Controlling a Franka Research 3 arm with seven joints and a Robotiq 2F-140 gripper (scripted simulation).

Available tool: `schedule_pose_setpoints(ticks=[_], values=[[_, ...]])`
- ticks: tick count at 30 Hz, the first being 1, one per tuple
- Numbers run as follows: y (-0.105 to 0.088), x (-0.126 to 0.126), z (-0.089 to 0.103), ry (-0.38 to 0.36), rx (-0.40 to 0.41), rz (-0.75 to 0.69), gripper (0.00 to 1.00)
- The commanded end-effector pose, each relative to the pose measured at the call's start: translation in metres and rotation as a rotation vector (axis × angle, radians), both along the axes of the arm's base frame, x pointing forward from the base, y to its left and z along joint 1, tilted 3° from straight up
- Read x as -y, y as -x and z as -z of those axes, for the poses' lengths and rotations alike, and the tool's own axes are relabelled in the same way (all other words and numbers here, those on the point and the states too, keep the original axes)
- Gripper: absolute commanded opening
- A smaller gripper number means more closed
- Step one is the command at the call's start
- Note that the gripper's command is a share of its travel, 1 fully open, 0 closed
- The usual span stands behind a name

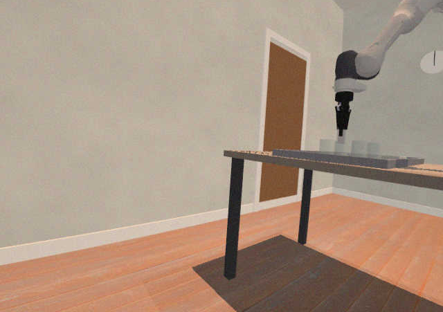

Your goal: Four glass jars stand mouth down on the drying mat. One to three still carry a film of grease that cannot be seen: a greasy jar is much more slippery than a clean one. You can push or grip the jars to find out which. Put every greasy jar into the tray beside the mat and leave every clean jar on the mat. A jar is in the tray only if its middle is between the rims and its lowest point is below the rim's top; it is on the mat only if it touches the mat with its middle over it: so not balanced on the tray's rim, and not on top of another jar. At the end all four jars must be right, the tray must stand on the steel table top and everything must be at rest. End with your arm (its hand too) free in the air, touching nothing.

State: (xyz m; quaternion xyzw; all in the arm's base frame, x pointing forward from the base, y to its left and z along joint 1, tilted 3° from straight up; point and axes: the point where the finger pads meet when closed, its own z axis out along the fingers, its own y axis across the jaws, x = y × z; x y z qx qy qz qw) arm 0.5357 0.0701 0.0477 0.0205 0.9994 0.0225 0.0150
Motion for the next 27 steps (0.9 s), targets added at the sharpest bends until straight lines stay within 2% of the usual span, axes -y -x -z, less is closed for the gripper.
schedule_pose_setpoints(ticks=[1, 27], values=[[-0.0025, 0.0001, -0.0008, 0.000, 0.005, 0.011, 0.00], [-0.0054, 0.0003, -0.0009, 0.000, 0.005, 0.011, 0.00]])
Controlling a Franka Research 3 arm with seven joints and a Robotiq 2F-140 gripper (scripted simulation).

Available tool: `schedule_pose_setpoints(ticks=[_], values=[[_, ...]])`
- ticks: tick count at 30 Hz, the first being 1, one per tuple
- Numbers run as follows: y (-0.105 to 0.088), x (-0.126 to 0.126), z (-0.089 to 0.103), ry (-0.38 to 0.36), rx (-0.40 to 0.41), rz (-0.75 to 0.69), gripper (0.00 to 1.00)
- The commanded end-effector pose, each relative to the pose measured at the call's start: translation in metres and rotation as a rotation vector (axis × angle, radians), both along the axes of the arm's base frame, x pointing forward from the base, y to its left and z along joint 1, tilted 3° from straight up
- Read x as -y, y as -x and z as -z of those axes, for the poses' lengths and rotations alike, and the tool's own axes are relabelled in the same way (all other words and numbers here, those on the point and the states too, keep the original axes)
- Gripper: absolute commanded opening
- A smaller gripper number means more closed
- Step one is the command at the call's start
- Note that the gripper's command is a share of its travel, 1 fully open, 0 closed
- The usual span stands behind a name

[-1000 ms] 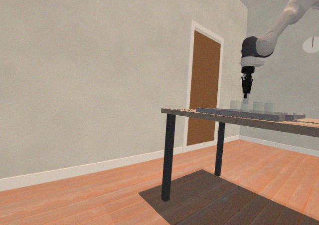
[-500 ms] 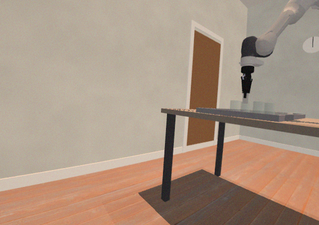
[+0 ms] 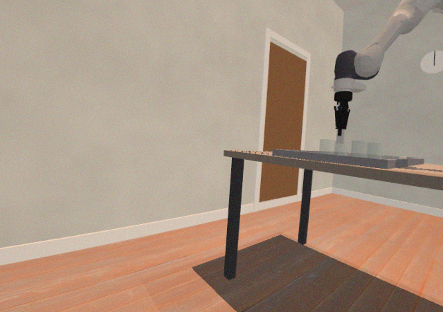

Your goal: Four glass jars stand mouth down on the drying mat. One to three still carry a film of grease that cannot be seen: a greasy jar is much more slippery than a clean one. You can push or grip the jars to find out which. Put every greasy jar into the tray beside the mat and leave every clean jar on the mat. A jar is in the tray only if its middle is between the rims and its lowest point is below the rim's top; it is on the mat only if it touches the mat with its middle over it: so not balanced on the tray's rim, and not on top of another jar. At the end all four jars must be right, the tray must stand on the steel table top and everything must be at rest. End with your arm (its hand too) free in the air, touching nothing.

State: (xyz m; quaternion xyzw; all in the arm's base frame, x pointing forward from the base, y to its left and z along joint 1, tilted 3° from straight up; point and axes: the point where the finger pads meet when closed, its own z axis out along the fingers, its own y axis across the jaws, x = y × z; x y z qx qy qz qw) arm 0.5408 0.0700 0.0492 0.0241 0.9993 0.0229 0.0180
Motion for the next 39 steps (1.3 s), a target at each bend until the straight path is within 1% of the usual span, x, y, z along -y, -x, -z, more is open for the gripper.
schedule_pose_setpoints(ticks=[1, 39], values=[[-0.0005, 0.0002, 0.0005, 0.001, -0.001, 0.003, 0.00], [-0.0050, 0.0005, 0.0004, 0.001, -0.001, 0.003, 0.00]])
